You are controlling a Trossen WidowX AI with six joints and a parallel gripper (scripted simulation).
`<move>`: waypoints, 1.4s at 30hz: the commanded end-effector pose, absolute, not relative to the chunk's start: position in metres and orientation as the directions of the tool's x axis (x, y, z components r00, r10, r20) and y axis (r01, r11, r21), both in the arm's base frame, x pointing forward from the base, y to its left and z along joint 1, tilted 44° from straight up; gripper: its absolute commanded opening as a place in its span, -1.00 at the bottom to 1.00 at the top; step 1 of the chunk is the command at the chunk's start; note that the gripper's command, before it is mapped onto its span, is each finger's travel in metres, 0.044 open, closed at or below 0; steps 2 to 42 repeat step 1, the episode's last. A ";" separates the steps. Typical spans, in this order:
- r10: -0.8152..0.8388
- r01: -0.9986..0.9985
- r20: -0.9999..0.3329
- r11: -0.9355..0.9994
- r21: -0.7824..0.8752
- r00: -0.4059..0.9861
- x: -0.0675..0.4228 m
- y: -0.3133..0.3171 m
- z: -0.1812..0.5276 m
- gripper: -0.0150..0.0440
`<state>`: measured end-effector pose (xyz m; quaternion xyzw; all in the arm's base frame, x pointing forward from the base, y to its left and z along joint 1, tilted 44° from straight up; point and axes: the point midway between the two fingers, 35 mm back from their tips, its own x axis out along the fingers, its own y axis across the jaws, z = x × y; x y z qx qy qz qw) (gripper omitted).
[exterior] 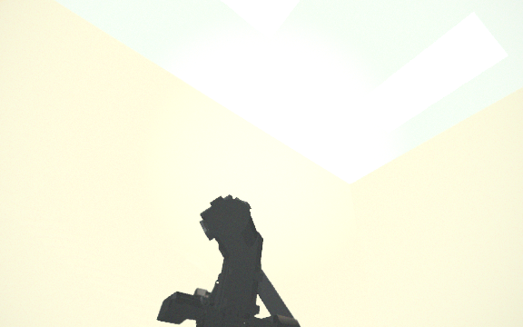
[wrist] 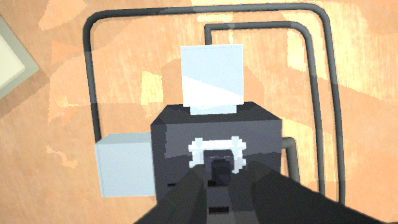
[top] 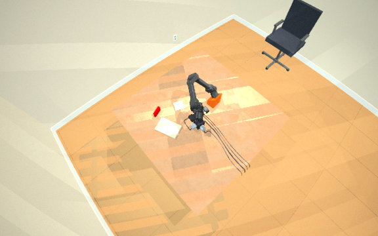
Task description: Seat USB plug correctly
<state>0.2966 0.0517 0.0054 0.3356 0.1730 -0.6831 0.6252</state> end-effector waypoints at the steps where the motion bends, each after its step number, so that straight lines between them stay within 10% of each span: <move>1: -0.733 0.968 -0.680 -0.163 0.192 0.011 0.298 0.057 0.009 -0.17; 42: -0.733 0.968 -0.680 -0.163 0.192 0.011 0.298 0.057 0.009 -0.17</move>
